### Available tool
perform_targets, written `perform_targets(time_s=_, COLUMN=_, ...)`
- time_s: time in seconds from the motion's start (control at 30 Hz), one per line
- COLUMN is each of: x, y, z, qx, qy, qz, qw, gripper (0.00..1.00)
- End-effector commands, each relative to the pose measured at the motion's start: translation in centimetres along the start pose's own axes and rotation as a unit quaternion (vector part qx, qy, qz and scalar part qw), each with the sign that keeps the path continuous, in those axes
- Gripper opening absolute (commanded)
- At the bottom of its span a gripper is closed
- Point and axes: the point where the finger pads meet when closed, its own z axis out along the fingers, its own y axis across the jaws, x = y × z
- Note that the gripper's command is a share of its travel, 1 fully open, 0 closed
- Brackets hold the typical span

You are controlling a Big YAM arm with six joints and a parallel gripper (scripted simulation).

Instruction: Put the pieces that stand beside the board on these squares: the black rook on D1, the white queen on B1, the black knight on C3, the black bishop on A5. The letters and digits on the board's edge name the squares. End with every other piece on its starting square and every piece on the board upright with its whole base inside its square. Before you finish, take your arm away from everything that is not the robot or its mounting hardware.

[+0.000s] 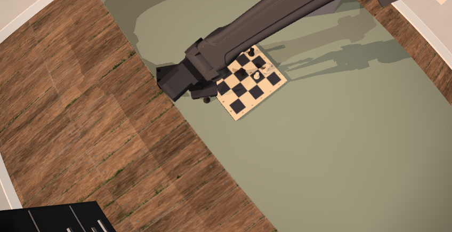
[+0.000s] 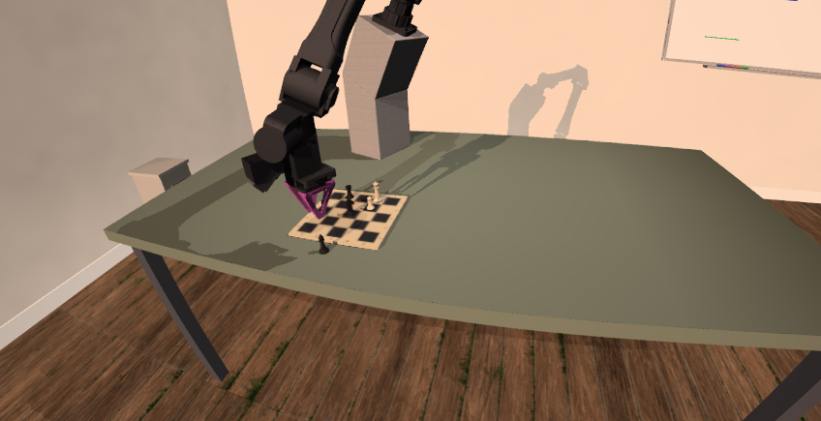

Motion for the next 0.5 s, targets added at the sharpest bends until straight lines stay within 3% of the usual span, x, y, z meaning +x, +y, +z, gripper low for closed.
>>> perform_targets(time_s=0.0, x=-1.1, y=0.9, z=0.6, qx=-0.006, qy=-0.011, qz=-0.002, qw=1.000, gripper=0.35)
perform_targets(time_s=0.2, x=-0.9, y=1.1, z=1.7, qx=-0.006, qy=-0.009, qz=-0.004, qw=1.000, gripper=0.35)
perform_targets(time_s=0.3, x=-1.5, y=1.1, z=0.9, qx=-0.008, qy=-0.014, qz=0.000, qw=1.000, gripper=0.35)
perform_targets(time_s=0.47, x=-0.8, y=1.1, z=2.6, qx=-0.006, qy=-0.009, qz=-0.004, qw=1.000, gripper=0.35)
